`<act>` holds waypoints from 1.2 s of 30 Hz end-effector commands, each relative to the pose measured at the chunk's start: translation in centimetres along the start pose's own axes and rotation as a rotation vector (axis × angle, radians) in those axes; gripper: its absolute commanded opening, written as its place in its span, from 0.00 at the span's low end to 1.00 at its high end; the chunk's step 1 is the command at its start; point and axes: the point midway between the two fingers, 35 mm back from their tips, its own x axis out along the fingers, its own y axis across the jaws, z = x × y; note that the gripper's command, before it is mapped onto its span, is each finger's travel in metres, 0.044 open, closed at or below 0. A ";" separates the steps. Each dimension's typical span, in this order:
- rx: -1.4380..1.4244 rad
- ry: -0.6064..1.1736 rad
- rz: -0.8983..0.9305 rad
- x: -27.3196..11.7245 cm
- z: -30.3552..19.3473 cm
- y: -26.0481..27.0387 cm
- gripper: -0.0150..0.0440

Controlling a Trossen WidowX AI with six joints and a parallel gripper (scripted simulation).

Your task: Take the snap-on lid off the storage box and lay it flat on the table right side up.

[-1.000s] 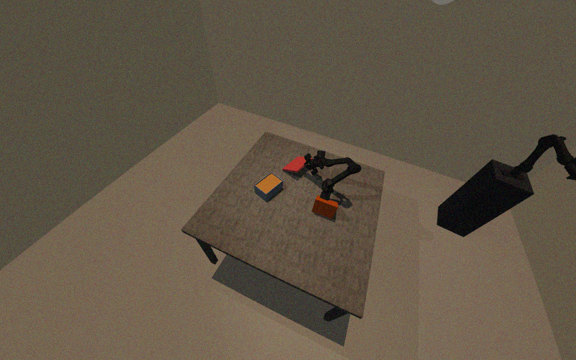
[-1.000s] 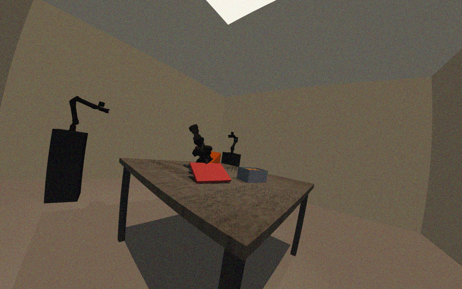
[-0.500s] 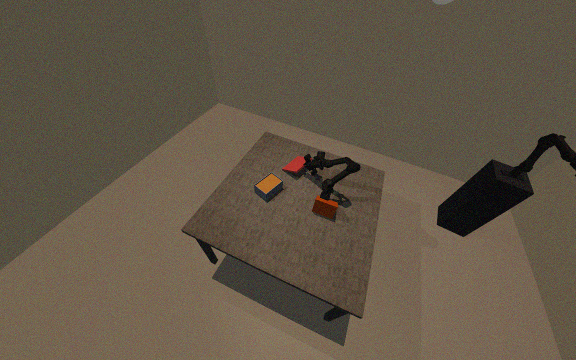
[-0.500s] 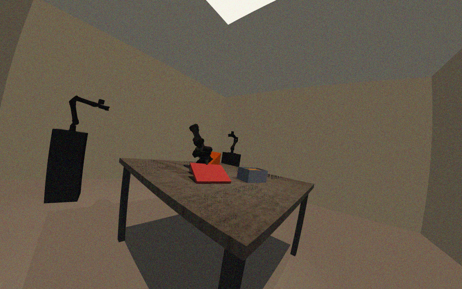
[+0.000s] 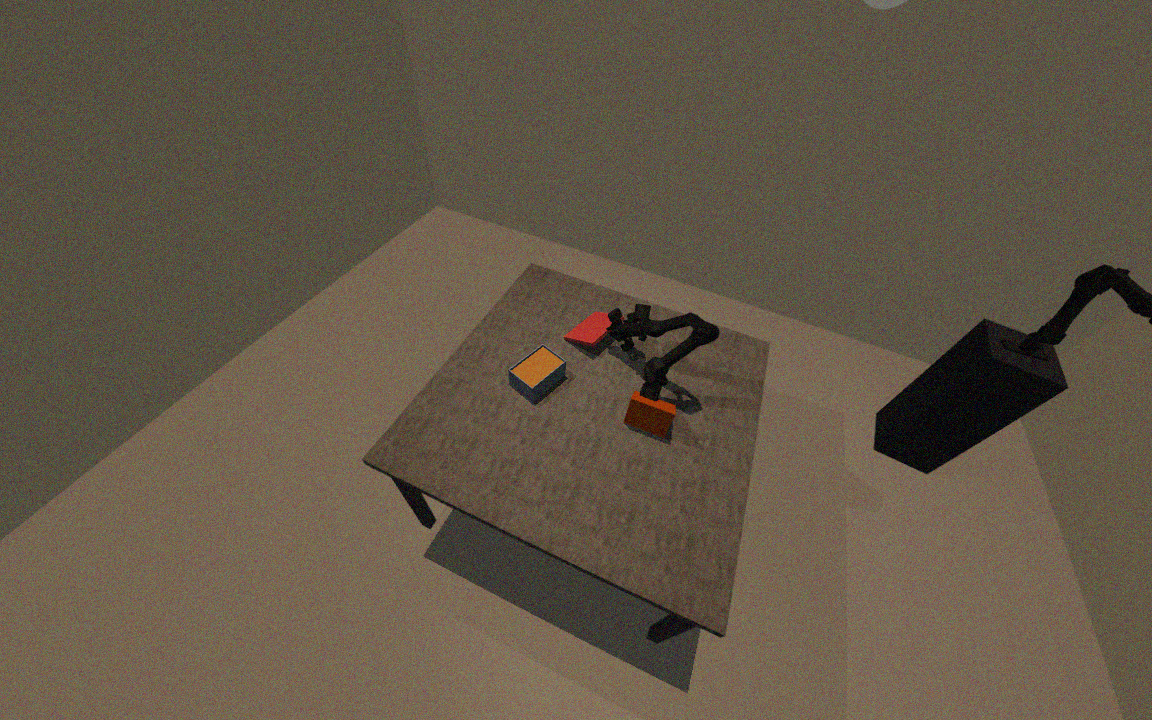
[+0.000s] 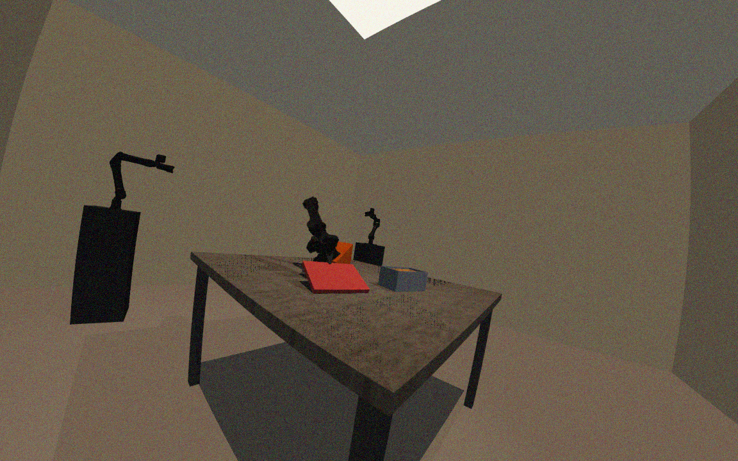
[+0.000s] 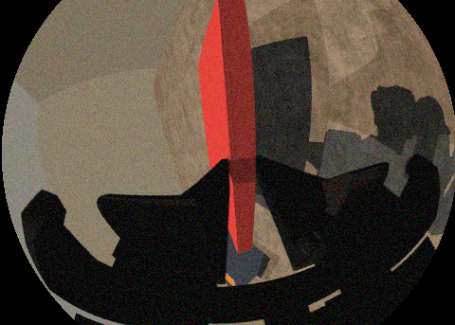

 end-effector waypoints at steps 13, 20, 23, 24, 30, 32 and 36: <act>0.002 -0.001 -0.038 1.0 -0.1 -2.0 0.25; 0.002 -0.001 -0.037 0.7 0.3 -0.9 0.43; 0.002 -0.001 -0.037 0.7 0.3 -0.9 0.57; 0.002 -0.001 -0.037 0.7 0.3 -0.9 0.61; 0.002 -0.001 -0.038 0.5 0.3 -1.0 0.81; 0.002 -0.001 -0.038 0.2 0.3 -1.3 0.90; 0.002 -0.001 -0.038 -0.4 0.3 -1.8 1.00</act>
